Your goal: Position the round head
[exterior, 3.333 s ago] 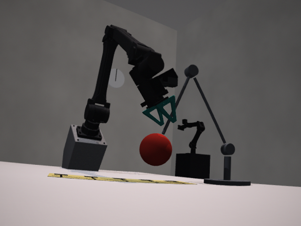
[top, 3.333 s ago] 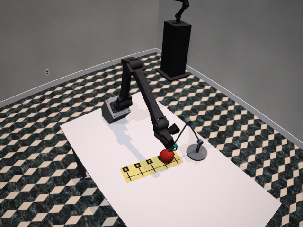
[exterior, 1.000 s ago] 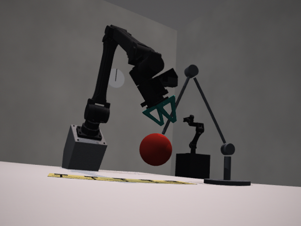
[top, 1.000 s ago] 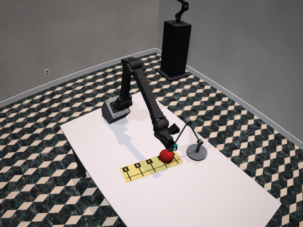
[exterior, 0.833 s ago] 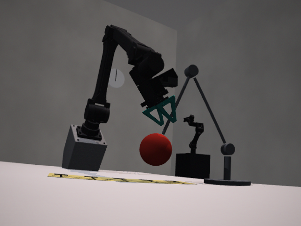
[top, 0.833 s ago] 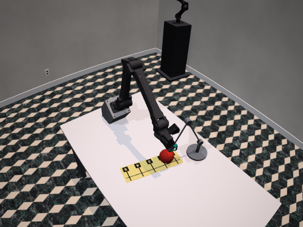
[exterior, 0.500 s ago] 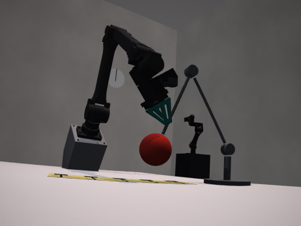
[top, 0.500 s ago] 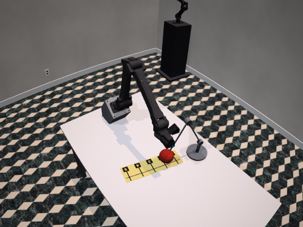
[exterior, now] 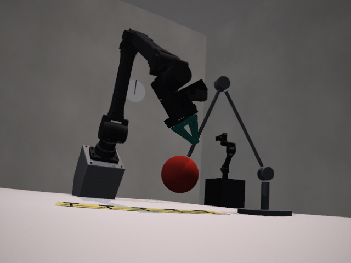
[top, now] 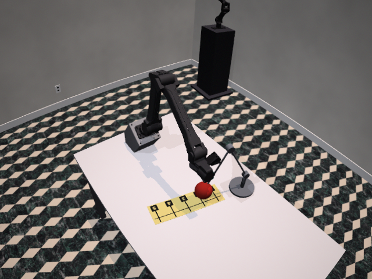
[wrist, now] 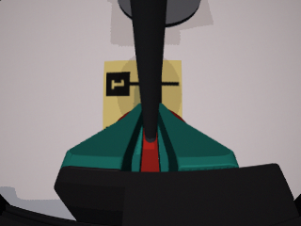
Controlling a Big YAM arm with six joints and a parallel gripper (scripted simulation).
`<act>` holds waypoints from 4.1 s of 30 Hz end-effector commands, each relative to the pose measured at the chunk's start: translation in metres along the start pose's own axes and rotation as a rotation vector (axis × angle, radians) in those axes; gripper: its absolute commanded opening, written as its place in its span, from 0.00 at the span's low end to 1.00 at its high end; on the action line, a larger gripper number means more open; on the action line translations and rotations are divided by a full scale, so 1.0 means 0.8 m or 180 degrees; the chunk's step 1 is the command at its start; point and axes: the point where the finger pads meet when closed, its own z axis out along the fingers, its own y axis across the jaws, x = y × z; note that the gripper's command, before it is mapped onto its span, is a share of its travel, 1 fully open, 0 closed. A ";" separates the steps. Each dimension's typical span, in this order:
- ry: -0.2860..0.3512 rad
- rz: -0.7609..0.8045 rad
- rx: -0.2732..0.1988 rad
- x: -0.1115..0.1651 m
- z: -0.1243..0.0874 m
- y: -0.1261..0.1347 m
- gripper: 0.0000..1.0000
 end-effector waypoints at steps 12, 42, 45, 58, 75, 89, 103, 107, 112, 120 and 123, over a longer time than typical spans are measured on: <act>-0.0006 -0.0019 0.0024 -0.004 -0.004 -0.003 0.00; -0.0090 -0.0026 0.0058 0.034 -0.028 -0.006 0.00; -0.0102 -0.0036 0.0044 0.035 -0.029 -0.006 0.00; -0.0142 -0.0056 0.0032 0.040 -0.034 -0.005 0.00; -0.0082 -0.0057 0.0051 0.059 -0.044 -0.011 0.00; -0.0043 -0.0053 0.0062 0.074 -0.053 -0.020 0.00; -0.0043 -0.0053 0.0062 0.079 -0.058 -0.026 0.00; -0.0043 -0.0053 0.0062 0.077 -0.057 -0.025 0.00; -0.0043 -0.0053 0.0062 0.074 -0.056 -0.024 0.00; -0.0043 -0.0053 0.0062 0.072 -0.055 -0.023 0.00; -0.0043 -0.0053 0.0062 0.072 -0.055 -0.023 0.00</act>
